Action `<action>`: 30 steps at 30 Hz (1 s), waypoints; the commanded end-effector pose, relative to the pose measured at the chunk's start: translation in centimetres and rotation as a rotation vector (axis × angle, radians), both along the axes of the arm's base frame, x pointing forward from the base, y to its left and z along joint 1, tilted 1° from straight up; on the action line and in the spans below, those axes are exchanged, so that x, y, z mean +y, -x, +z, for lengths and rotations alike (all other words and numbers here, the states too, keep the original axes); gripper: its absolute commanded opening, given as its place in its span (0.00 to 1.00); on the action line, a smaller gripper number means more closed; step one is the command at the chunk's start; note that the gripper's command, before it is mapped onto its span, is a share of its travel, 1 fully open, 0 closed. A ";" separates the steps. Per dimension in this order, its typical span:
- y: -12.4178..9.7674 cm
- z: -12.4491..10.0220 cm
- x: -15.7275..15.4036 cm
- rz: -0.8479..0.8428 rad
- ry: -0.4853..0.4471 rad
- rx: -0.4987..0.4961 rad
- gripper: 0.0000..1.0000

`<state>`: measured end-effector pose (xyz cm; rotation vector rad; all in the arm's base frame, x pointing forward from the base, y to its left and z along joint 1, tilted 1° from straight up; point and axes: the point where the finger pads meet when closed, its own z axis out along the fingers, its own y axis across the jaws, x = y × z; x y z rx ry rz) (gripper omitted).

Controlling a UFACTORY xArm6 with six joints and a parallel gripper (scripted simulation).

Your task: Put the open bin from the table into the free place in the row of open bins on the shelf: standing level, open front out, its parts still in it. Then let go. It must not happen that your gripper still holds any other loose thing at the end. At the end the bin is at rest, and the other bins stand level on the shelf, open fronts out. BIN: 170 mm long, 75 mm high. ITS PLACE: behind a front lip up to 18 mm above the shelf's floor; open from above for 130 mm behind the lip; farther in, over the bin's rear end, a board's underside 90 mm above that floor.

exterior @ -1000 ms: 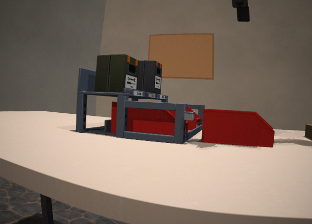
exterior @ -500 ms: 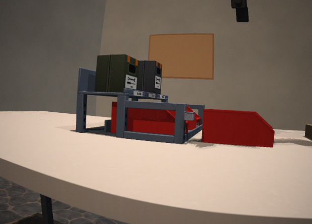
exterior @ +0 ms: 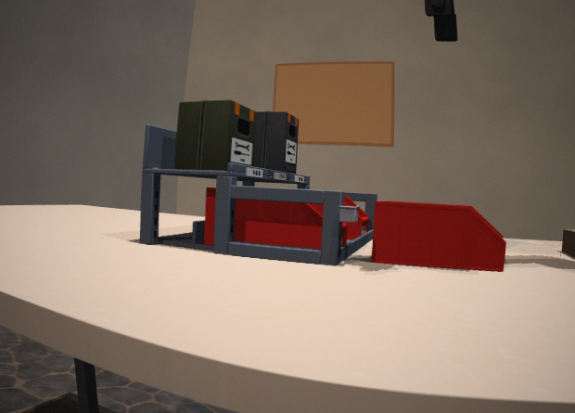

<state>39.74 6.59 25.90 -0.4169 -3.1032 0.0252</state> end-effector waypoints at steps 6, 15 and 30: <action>-0.1 0.2 0.0 0.000 -0.001 -0.004 1.00; -0.1 0.2 -0.1 0.000 -0.001 -0.004 1.00; -0.1 -5.3 -0.3 0.000 -0.001 -0.004 1.00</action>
